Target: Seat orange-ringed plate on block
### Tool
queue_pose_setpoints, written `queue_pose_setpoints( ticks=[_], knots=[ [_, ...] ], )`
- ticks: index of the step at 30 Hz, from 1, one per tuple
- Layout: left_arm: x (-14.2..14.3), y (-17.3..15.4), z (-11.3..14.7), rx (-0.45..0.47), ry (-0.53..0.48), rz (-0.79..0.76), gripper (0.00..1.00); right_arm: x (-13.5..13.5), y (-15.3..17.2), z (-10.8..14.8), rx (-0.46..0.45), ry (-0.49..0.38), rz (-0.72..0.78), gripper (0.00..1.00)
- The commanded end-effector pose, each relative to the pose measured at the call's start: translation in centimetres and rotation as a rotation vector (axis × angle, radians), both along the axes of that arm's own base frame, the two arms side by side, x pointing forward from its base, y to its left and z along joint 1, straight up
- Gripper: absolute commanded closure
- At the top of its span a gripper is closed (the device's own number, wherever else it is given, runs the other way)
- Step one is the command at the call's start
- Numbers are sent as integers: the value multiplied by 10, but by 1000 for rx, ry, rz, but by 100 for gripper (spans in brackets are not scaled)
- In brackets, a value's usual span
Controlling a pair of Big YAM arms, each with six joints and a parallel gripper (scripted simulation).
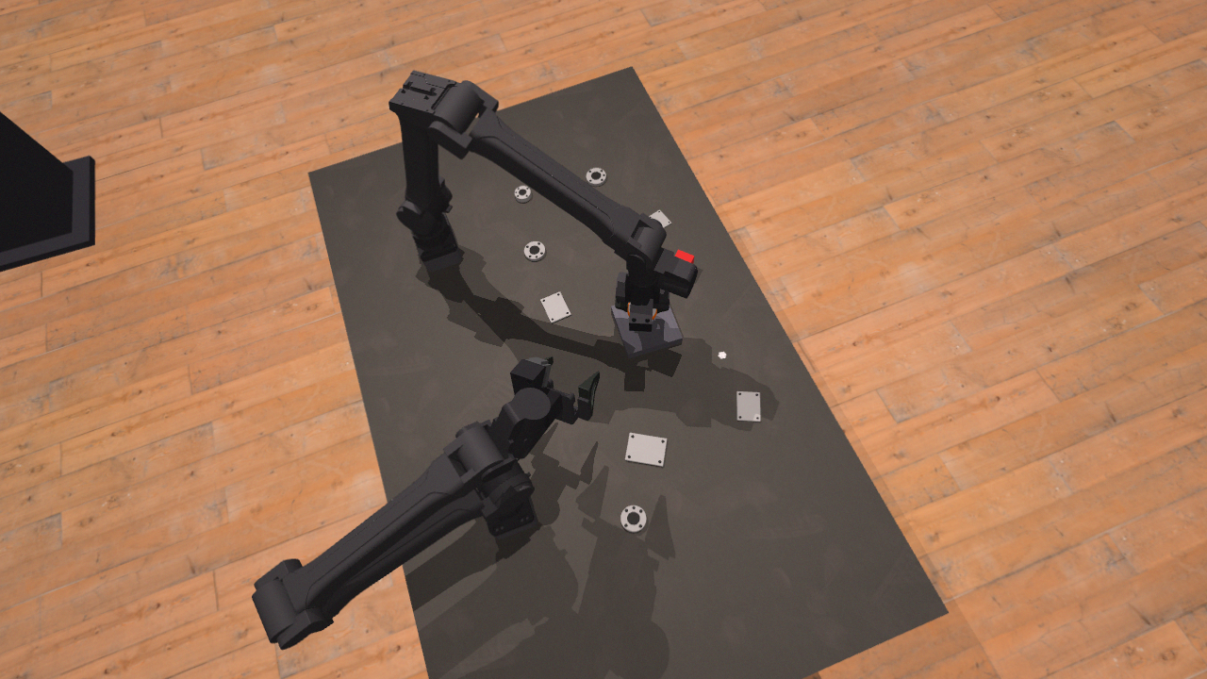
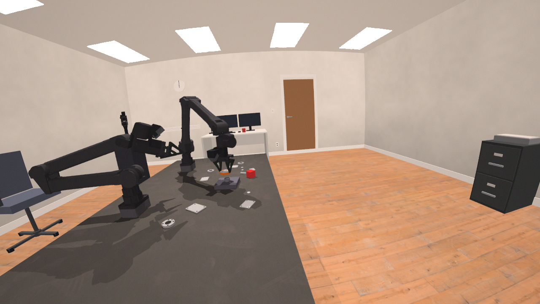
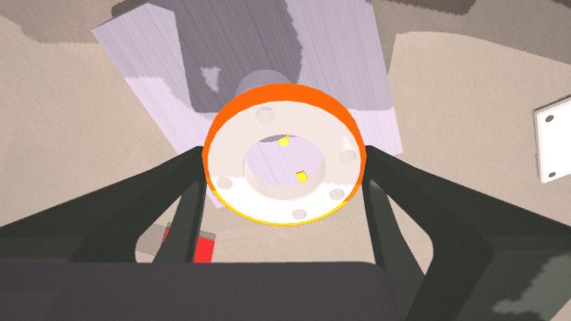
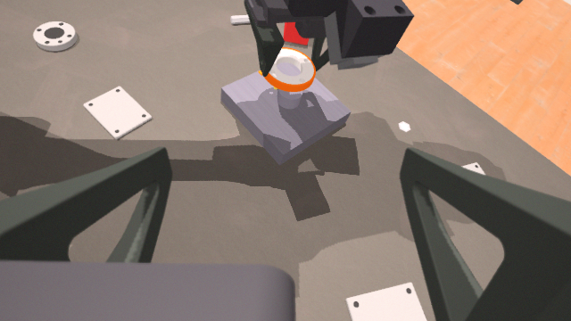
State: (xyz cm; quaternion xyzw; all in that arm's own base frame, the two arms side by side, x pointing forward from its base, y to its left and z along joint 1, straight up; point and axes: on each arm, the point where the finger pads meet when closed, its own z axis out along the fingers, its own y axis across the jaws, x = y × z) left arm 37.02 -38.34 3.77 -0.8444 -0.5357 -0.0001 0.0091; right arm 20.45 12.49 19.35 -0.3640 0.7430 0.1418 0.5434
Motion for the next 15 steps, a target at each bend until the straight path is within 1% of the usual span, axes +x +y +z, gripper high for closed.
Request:
queue_pose_setpoints(
  ticks=[1, 10, 12, 15],
  knots=[
    [9, -10, 16, -39, -28, -249, 41, -1, -2, 25, 5, -39, -3, 0],
    [9, -10, 16, -39, -32, -612, 41, -1, -2, 25, 5, -39, -3, 0],
    [9, -10, 16, -39, -32, -612, 41, -1, -2, 25, 5, -39, -3, 0],
    [9, -10, 16, -38, -32, -692, 41, -1, -2, 25, 5, -39, -3, 0]
  ],
)
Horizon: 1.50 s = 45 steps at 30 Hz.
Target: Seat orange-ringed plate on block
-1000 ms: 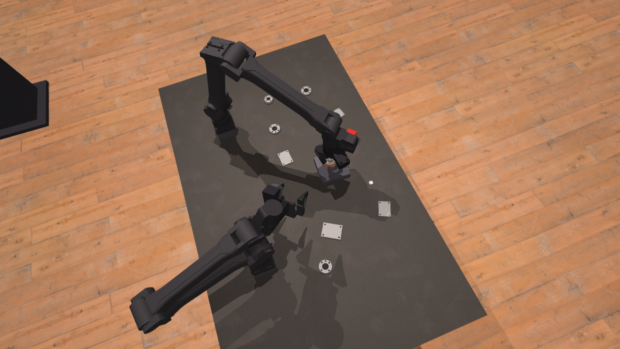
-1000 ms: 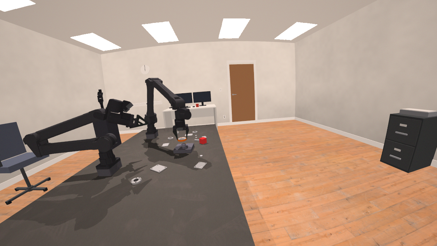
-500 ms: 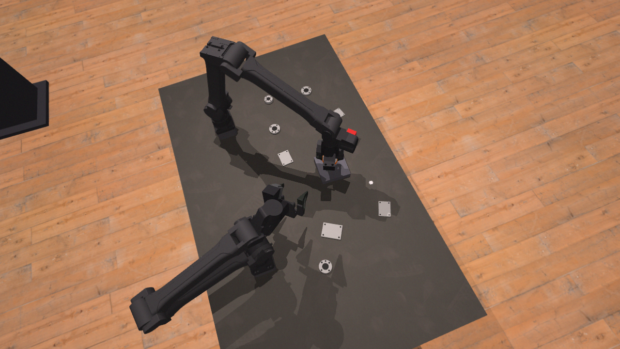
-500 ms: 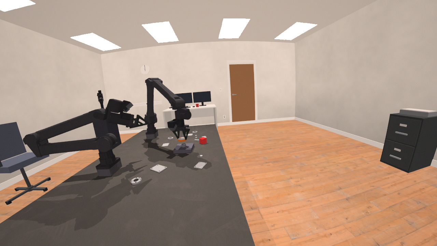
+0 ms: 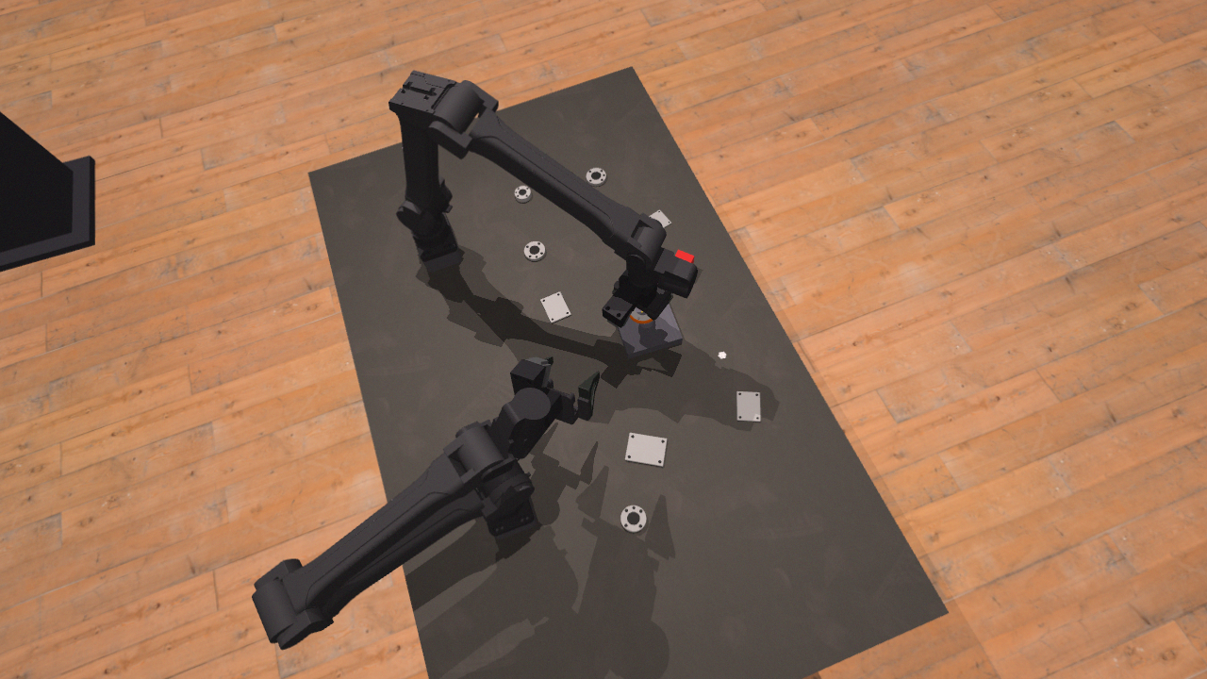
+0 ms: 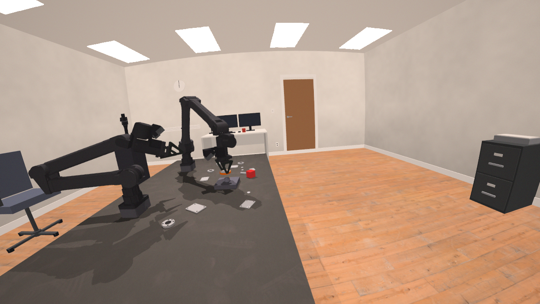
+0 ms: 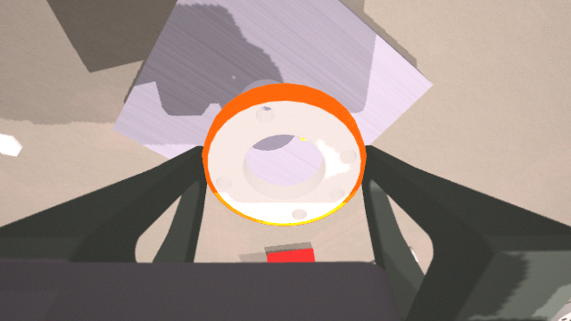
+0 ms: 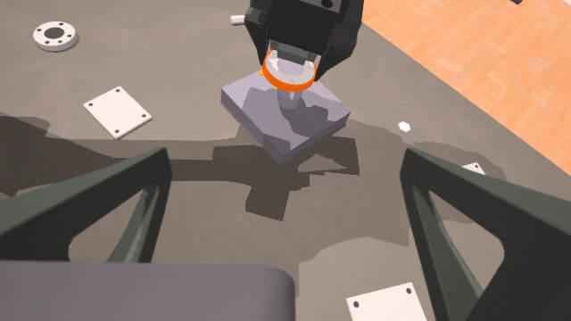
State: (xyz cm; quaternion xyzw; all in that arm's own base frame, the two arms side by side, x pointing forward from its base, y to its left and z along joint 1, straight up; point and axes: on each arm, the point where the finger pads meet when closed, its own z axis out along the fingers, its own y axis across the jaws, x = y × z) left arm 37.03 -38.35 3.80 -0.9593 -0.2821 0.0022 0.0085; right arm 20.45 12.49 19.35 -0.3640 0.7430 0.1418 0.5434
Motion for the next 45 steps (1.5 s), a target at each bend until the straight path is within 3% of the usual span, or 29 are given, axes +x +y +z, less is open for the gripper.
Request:
queue_pose_setpoints(
  ticks=[1, 7, 10, 18, 31, 35, 45],
  knots=[
    [9, -10, 16, -42, -29, -145, 41, -1, -2, 25, 5, -39, -3, 0],
    [16, -17, 24, -58, -47, -122, 41, -1, -2, 25, 5, -39, -3, 0],
    [8, -8, -4, -23, -9, -121, 41, -1, -2, 25, 5, -39, -3, 0],
    [2, -2, -24, -10, 4, -121, 41, -1, -2, 25, 5, -39, -3, 0],
    [13, -7, -6, -44, -31, -126, 41, -1, -2, 25, 5, -39, -3, 0],
    [5, -3, -27, -17, -2, -121, 41, -1, -2, 25, 5, -39, -3, 0],
    [3, -2, -52, -13, 3, -118, 41, -1, -2, 25, 5, -39, -3, 0]
  ],
)
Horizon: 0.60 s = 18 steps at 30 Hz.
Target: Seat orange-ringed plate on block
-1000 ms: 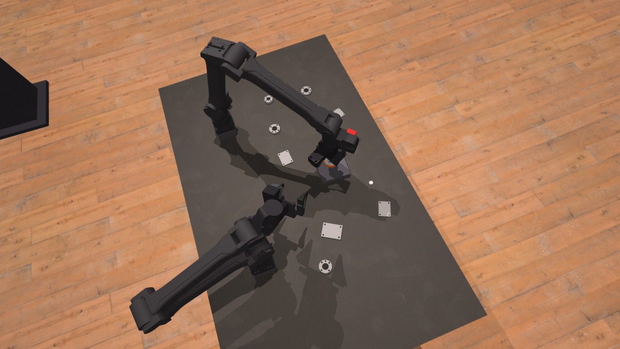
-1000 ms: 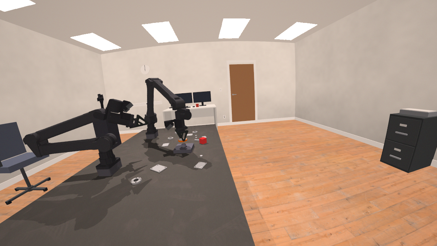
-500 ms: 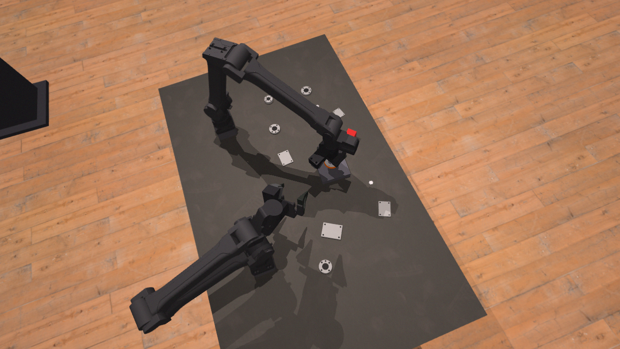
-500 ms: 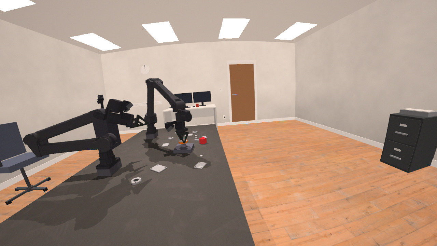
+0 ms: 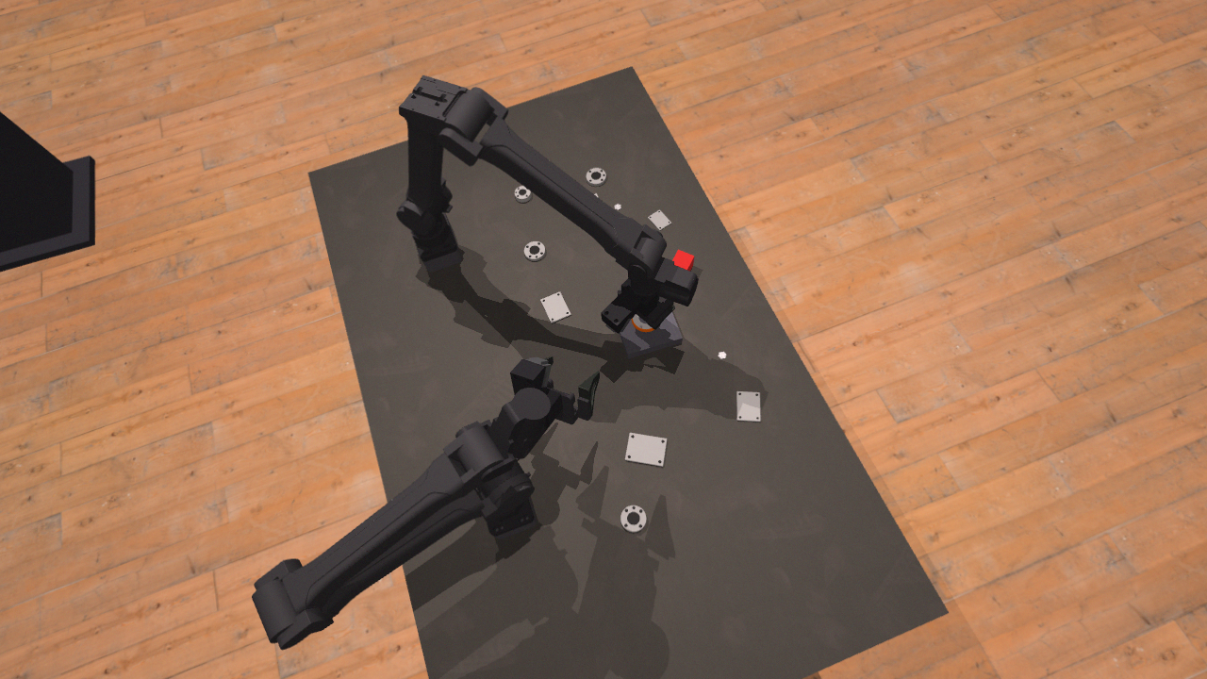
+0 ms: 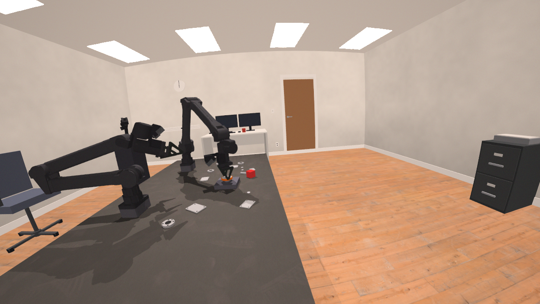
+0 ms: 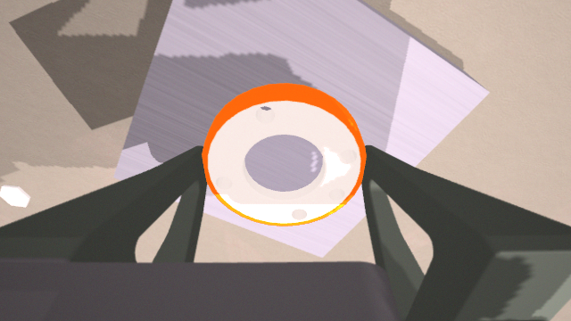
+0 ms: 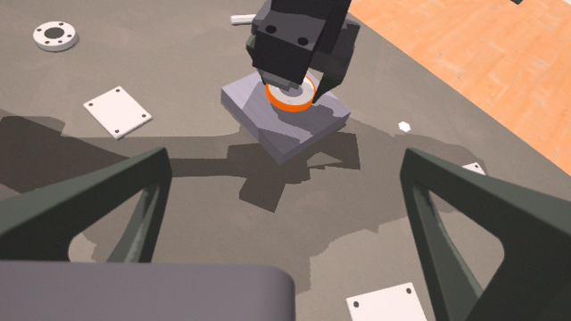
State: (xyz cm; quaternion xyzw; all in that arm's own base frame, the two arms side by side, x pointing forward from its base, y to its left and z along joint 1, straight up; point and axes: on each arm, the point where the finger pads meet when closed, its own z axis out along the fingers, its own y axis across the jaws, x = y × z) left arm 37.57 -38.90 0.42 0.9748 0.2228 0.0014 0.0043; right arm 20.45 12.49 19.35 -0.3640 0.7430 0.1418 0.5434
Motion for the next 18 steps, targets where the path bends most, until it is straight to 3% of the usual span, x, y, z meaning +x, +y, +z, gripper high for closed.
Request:
queue_pose_setpoints(
  ticks=[1, 18],
  knots=[
    [4, -2, -15, -1, 5, 5, 41, -1, -2, 25, 5, -39, -3, 0],
    [-10, 13, -44, 46, 46, 9, 41, -1, -2, 25, 5, -39, -3, 0]
  ],
)
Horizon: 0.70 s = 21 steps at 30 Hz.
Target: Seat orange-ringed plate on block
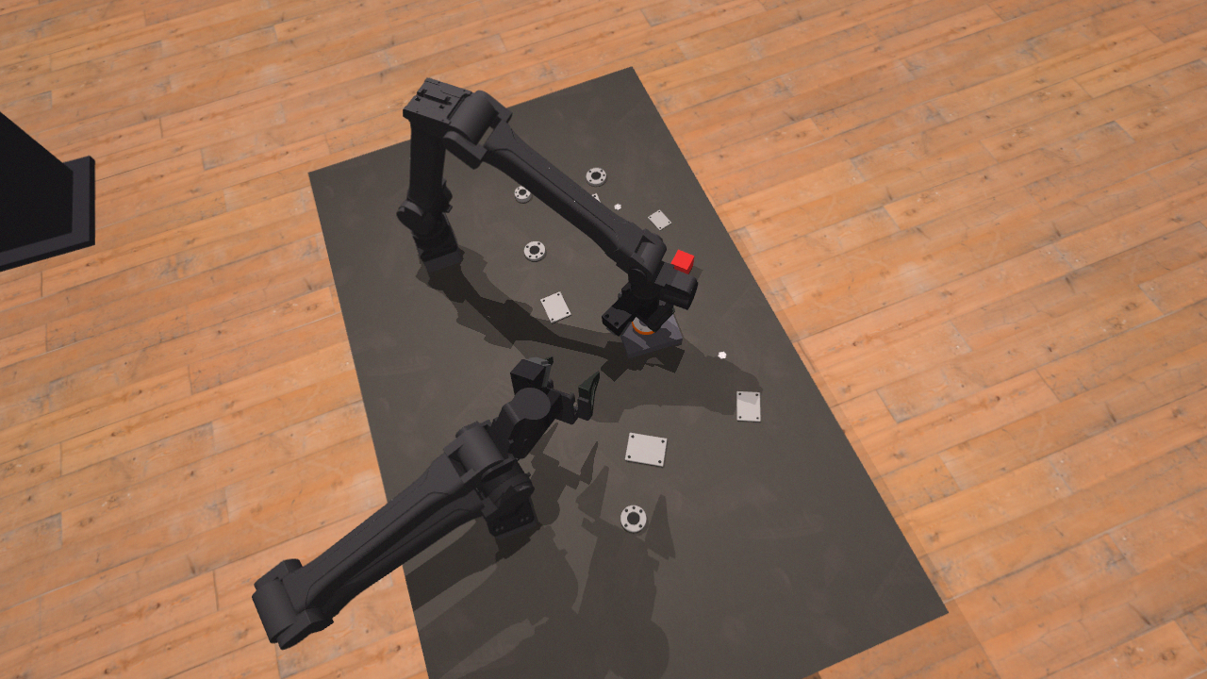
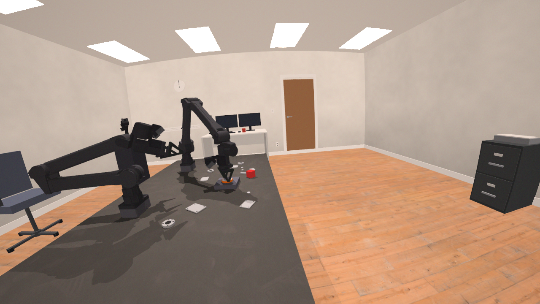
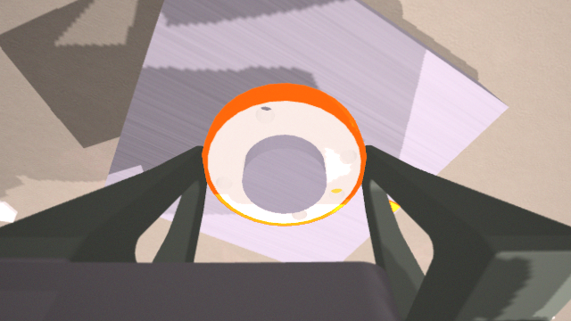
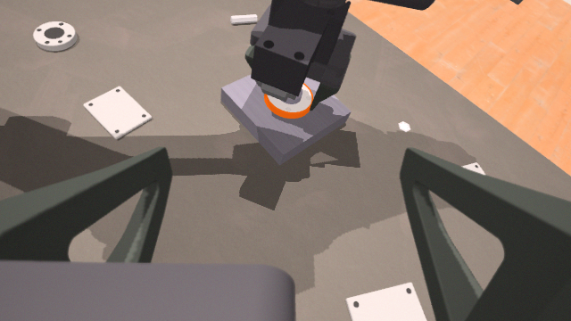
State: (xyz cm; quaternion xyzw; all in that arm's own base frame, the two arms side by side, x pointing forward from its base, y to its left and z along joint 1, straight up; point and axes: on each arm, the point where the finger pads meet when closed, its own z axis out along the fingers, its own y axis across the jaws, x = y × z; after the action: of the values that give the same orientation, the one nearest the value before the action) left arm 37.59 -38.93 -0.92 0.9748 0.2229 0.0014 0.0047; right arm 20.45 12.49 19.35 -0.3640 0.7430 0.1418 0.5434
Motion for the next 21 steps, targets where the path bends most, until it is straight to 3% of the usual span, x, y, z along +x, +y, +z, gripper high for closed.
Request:
queue_pose_setpoints(
  ticks=[1, 14, 16, 19, 21],
  knots=[
    [-11, 14, -31, 47, 47, 9, 41, -1, -2, 25, 5, -39, -3, 0],
    [-18, 21, -43, 79, 77, 13, 41, -1, -2, 25, 5, -39, -3, 0],
    [-8, 11, -26, 51, 50, 14, 41, -1, -2, 25, 5, -39, -3, 0],
    [-7, 10, -22, 46, 44, 14, 41, -1, -2, 25, 5, -39, -3, 0],
    [4, -4, 2, -3, -3, 14, 41, -1, -2, 25, 5, -39, -3, 0]
  ],
)
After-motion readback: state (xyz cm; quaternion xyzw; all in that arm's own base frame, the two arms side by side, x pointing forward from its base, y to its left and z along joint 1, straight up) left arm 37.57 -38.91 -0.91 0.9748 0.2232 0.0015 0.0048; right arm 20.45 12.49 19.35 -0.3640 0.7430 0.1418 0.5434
